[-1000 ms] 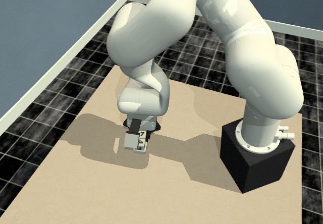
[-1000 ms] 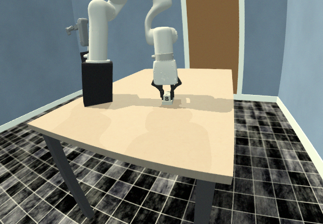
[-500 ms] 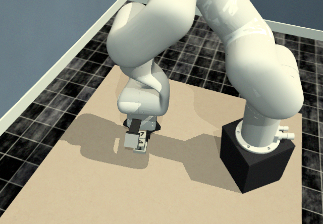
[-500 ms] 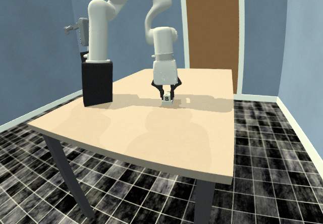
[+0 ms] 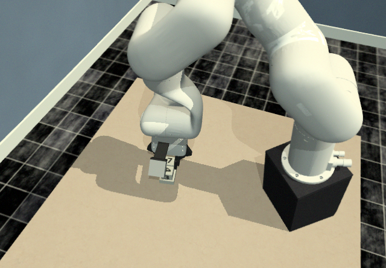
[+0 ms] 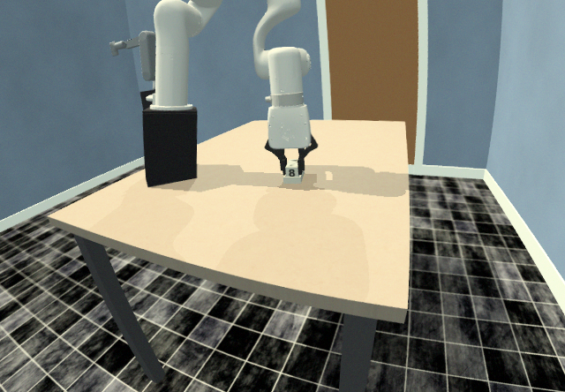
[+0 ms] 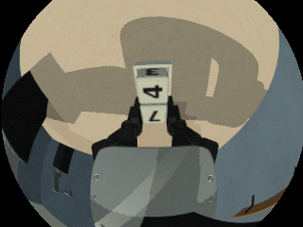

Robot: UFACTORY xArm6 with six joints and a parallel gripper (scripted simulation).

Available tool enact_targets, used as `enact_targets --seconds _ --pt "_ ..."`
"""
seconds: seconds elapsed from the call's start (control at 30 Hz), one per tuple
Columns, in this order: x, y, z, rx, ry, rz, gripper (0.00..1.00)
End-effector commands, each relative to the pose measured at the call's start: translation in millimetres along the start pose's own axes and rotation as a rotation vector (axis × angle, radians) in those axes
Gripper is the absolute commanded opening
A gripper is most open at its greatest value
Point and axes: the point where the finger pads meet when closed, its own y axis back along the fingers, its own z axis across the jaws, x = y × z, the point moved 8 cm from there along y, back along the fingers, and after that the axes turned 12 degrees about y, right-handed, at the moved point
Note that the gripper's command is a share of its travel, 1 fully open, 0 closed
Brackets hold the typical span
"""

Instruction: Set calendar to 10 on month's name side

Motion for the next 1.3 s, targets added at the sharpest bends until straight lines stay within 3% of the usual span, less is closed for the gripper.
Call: enact_targets --seconds 0.0,0.2,0.33,0.37,0.9,1.27 --pt "-0.3 0.6 0.9 -0.002 0.000 -0.001 0.37" --pt "-0.3 0.6 0.9 -0.002 0.000 -0.001 0.45" --pt "-0.3 0.6 0.9 -0.002 0.000 -0.001 0.45" --pt "-0.3 0.6 0.9 -0.002 0.000 -0.001 0.49" --pt "-0.3 4.8 0.9 -0.002 0.000 -0.001 0.49" --pt "-0.3 45.2 0.8 -0.002 0.000 -0.001 0.49"
